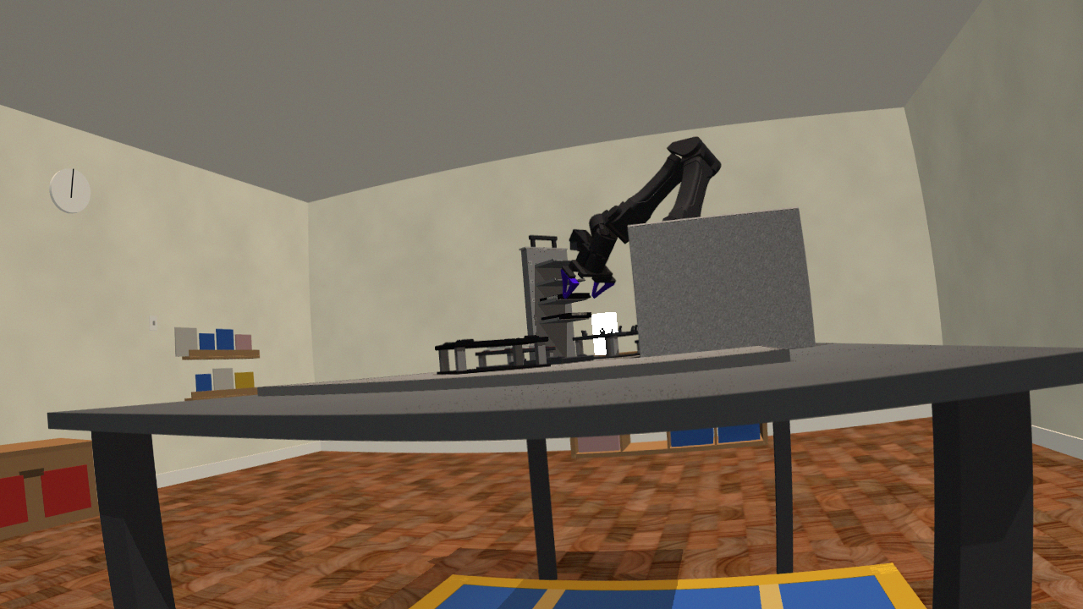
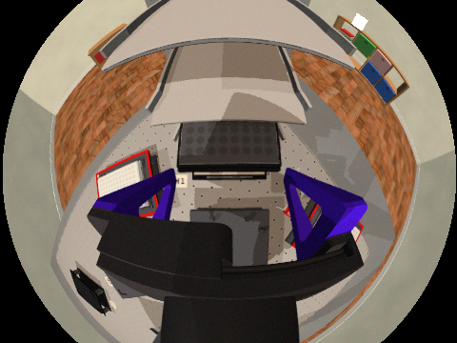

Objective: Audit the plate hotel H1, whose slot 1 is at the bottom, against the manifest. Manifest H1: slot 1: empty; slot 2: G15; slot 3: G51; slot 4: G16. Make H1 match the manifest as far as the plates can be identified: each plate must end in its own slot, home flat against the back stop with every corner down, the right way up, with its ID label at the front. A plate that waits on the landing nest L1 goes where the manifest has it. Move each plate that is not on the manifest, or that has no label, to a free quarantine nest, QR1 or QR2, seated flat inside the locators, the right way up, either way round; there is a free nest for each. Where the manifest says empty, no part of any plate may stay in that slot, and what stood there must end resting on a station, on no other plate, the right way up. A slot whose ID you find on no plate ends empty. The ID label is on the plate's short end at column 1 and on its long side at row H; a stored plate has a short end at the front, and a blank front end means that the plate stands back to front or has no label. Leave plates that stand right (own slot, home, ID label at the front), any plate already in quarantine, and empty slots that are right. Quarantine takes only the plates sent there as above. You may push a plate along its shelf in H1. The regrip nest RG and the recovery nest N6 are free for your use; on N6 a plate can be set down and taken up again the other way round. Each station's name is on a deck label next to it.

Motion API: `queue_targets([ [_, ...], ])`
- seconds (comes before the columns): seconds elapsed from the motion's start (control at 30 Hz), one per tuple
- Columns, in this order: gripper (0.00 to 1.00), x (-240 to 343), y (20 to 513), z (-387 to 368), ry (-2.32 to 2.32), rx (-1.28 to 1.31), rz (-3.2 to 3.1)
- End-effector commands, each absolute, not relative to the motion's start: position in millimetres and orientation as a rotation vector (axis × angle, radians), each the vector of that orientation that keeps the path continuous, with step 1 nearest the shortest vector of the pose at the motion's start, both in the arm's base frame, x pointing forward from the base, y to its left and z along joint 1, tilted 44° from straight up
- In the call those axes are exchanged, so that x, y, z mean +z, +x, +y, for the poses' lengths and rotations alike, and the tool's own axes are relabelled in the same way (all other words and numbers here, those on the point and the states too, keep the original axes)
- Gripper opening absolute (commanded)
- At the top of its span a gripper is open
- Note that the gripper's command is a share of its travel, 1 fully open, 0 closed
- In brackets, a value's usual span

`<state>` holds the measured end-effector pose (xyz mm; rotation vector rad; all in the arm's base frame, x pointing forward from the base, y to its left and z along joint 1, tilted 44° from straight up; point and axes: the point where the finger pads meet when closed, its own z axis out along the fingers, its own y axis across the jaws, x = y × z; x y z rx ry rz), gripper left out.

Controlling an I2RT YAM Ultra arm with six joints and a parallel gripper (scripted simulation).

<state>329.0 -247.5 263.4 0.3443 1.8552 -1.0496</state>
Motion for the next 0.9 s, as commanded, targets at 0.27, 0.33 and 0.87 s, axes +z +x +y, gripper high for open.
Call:
queue_targets([
  [0.27, 1.0, 273.2, 339.0, -250.3, 0.338, -1.044, 1.845],
  [0.33, 1.0, 274.4, 341.1, -251.4, 0.338, -1.044, 1.845],
  [0.87, 0.86, 275.1, 342.4, -252.0, 0.338, -1.044, 1.845],
])
